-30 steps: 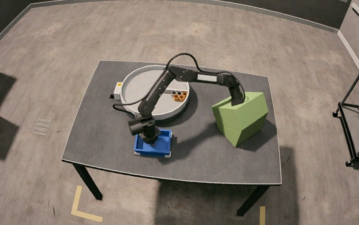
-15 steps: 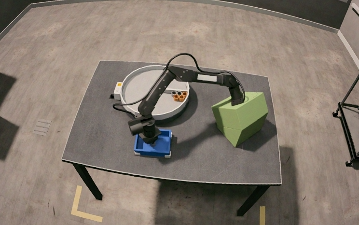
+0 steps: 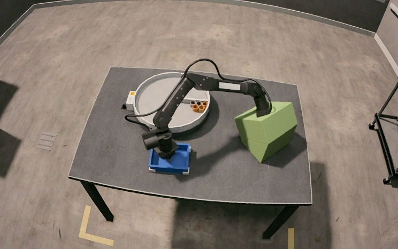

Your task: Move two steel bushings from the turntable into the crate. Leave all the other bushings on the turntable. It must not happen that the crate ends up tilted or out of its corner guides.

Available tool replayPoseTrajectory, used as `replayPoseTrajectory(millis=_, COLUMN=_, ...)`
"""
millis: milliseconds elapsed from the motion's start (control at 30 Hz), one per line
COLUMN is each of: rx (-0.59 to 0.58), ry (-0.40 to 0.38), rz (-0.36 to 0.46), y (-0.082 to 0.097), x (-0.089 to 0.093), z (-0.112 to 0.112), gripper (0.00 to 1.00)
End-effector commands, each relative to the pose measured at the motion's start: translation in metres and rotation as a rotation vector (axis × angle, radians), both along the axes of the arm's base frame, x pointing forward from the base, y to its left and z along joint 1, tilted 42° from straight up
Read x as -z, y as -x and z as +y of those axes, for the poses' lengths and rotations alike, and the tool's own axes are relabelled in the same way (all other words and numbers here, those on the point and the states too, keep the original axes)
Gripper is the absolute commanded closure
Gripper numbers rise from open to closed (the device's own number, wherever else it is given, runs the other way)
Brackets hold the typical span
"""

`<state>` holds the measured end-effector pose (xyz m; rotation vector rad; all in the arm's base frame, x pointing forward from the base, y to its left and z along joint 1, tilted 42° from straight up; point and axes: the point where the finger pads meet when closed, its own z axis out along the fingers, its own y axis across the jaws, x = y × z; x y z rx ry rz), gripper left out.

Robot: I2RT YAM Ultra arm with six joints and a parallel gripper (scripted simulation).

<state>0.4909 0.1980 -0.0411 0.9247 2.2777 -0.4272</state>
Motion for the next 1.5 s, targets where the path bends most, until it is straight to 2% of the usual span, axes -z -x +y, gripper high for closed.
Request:
replayPoseTrajectory(millis=0, rx=-0.02, ry=-0.016, rz=-0.021, y=-0.001, x=-0.011, z=0.011, gripper=0.86)
replayPoseTrajectory(millis=167, rx=-0.015, ry=-0.026, rz=-0.035, y=-0.001, x=-0.023, z=0.016, gripper=0.86)
replayPoseTrajectory(millis=400, rx=-0.014, ry=-0.021, rz=-0.039, y=0.01, x=-0.042, z=0.027, gripper=0.86)
replayPoseTrajectory(millis=467, rx=-0.014, ry=-0.021, rz=-0.039, y=0.01, x=-0.042, z=0.027, gripper=0.86)
replayPoseTrajectory(millis=500, rx=-0.014, ry=0.002, rz=-0.011, y=0.016, x=-0.028, z=0.027, gripper=0.86)
replayPoseTrajectory(millis=600, rx=-0.014, ry=-0.021, rz=-0.039, y=0.02, x=-0.057, z=0.037, gripper=0.86)
replayPoseTrajectory(millis=700, rx=-0.014, ry=-0.022, rz=-0.039, y=0.027, x=-0.067, z=0.044, gripper=0.86)
replayPoseTrajectory(millis=800, rx=-0.015, ry=0.0, rz=-0.014, y=0.035, x=-0.06, z=0.047, gripper=0.86)
replayPoseTrajectory(millis=967, rx=-0.015, ry=0.002, rz=-0.011, y=0.04, x=-0.067, z=0.052, gripper=0.86)
replayPoseTrajectory(millis=1467, rx=-0.015, ry=0.002, rz=-0.011, y=0.041, x=-0.069, z=0.054, gripper=0.86)
